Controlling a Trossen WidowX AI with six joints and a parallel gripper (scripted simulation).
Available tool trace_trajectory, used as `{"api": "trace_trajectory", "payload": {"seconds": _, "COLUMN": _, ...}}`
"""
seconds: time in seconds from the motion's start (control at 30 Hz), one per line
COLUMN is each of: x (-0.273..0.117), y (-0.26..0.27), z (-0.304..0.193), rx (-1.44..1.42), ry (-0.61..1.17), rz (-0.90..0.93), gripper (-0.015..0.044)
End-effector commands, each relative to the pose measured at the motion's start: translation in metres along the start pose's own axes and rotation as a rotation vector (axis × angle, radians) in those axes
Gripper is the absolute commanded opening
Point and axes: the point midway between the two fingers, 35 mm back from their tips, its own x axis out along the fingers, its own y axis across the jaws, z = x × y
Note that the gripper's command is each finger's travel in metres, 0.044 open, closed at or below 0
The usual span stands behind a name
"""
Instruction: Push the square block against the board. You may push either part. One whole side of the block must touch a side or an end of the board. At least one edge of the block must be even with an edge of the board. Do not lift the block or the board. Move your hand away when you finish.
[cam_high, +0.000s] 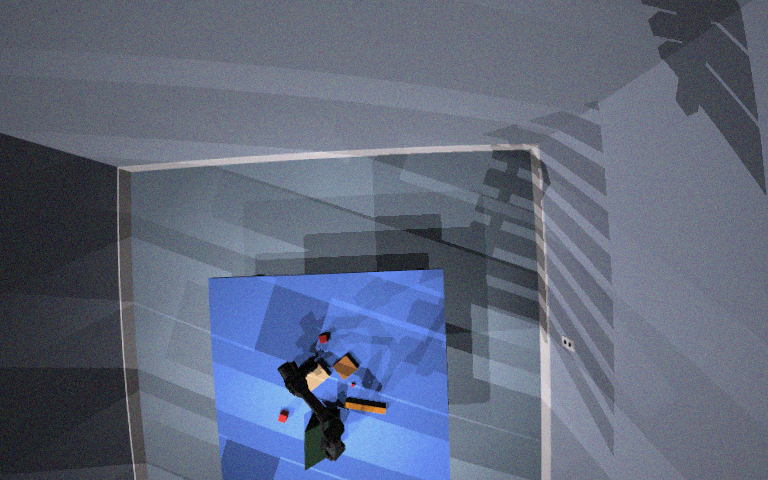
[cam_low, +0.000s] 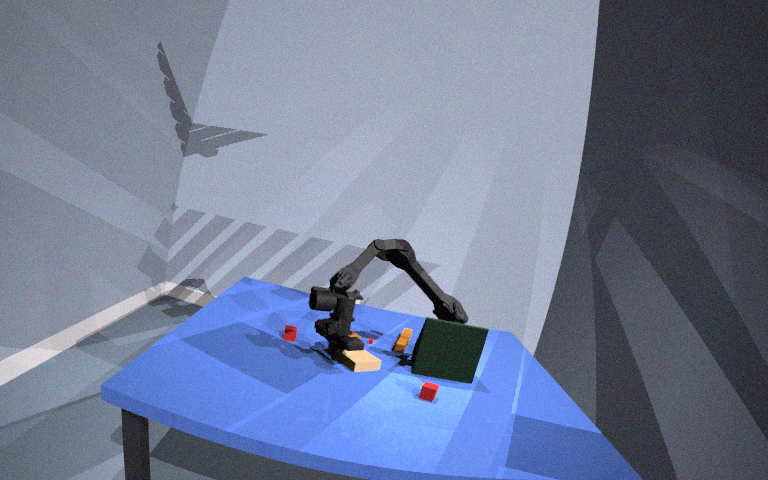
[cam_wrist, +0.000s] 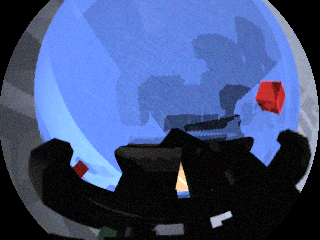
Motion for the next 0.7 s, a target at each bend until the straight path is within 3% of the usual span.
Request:
{"api": "trace_trajectory", "payload": {"seconds": 0.0, "x": 0.001, "y": -0.001, "z": -0.006, "rx": -0.002, "ry": 0.003, "rz": -0.003, "gripper": 0.0000}}
{"api": "trace_trajectory", "payload": {"seconds": 0.67, "x": 0.000, "y": -0.003, "z": -0.035, "rx": -0.003, "ry": 0.005, "rz": -0.003, "gripper": 0.0000}}
